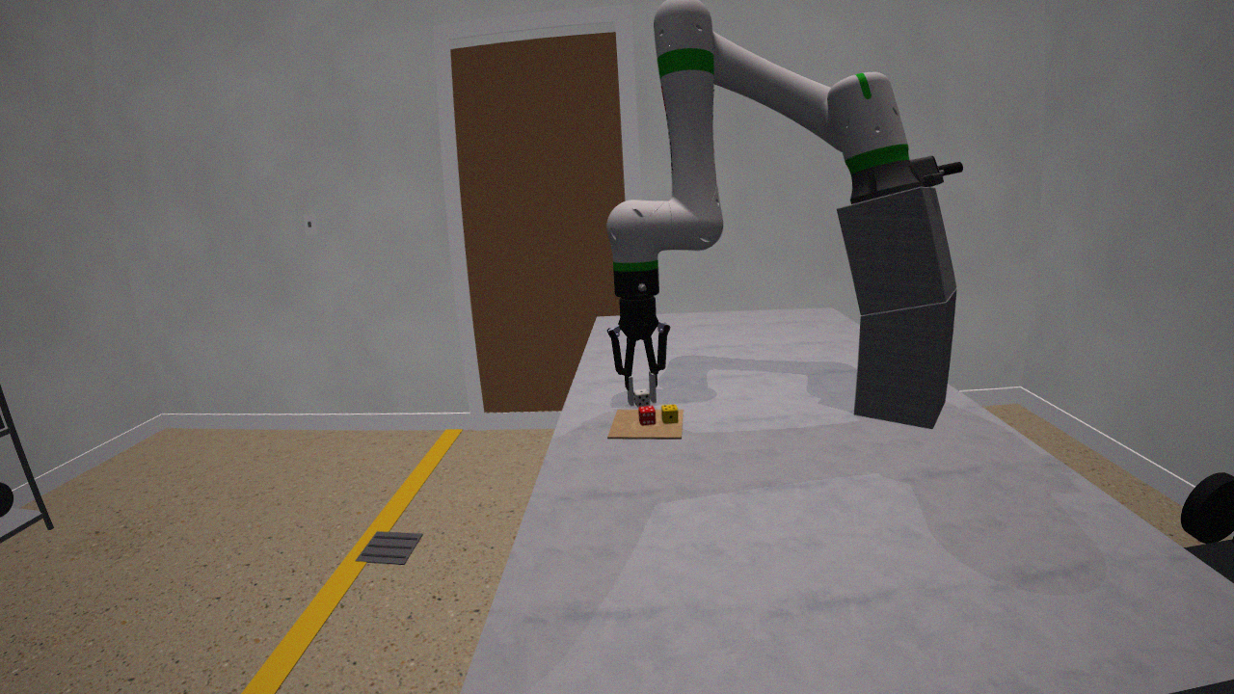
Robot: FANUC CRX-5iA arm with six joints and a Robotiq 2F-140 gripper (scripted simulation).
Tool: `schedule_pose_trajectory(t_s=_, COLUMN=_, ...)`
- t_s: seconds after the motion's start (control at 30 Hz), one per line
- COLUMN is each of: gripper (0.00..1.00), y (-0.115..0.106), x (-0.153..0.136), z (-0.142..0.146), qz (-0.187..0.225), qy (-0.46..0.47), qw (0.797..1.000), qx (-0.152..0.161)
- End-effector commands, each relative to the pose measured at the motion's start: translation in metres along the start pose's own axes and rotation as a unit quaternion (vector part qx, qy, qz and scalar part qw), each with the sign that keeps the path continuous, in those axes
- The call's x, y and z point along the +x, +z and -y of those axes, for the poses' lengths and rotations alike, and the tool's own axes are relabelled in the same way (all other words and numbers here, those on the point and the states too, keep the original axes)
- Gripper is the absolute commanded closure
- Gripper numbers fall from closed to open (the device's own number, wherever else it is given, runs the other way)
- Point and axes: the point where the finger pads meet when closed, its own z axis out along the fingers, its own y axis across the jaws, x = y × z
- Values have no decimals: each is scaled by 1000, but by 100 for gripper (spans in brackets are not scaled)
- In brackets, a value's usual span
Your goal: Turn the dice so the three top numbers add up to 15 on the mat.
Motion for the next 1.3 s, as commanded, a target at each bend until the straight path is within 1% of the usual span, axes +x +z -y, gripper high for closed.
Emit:
schedule_pose_trajectory(t_s=0.0, gripper=72, y=0, x=0, z=0, qz=0, qy=0, qw=1000, qx=0)
schedule_pose_trajectory(t_s=0.53, gripper=72, y=0, x=0, z=0, qz=0, qy=0, qw=1000, qx=0)
schedule_pose_trajectory(t_s=0.57, gripper=84, y=0, x=0, z=0, qz=0, qy=0, qw=1000, qx=0)
schedule_pose_trajectory(t_s=1.27, gripper=84, y=0, x=0, z=0, qz=0, qy=0, qw=1000, qx=0)
